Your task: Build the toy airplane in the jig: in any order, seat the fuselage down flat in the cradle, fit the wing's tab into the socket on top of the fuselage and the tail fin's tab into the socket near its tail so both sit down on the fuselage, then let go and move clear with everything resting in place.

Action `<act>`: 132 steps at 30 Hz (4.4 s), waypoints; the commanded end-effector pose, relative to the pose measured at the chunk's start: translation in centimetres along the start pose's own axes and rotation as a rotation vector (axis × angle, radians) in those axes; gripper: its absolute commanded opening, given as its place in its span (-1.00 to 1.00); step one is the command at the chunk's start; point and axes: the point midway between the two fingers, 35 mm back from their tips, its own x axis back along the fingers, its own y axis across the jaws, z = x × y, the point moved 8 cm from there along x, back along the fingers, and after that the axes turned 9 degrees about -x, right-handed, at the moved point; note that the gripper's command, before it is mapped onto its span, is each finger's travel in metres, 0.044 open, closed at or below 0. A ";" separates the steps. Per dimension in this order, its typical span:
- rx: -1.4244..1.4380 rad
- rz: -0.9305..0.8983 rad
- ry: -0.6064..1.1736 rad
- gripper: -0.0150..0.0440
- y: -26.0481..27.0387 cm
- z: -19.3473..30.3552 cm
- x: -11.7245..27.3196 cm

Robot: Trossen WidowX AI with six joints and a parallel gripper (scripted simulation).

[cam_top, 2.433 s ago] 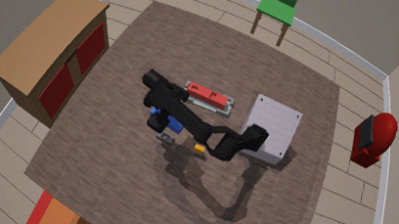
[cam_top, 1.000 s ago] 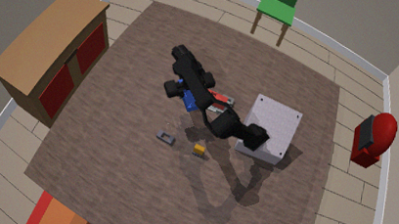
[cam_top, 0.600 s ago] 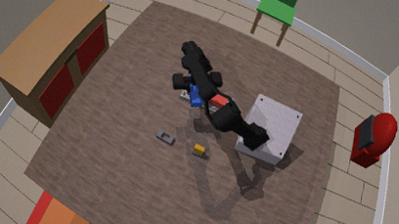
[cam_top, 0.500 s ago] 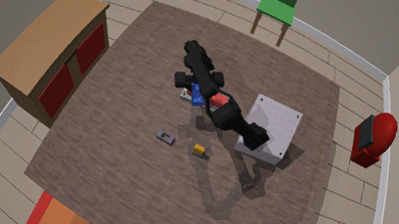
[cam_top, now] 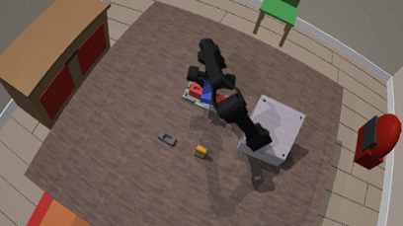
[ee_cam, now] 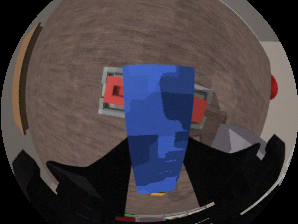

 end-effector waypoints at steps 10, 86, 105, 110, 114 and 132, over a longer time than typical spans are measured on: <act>-0.212 0.011 0.017 -0.49 -3.1 -2.4 -1.3; -0.254 0.009 0.023 0.18 -3.9 -2.7 -5.8; -0.249 0.006 0.018 -0.25 -3.8 -2.8 -5.5; -0.249 0.006 0.018 0.20 -3.8 -2.8 -5.5; -0.249 0.006 0.018 0.55 -3.8 -2.8 -5.5; -0.255 0.010 0.020 1.00 -3.7 -3.1 3.1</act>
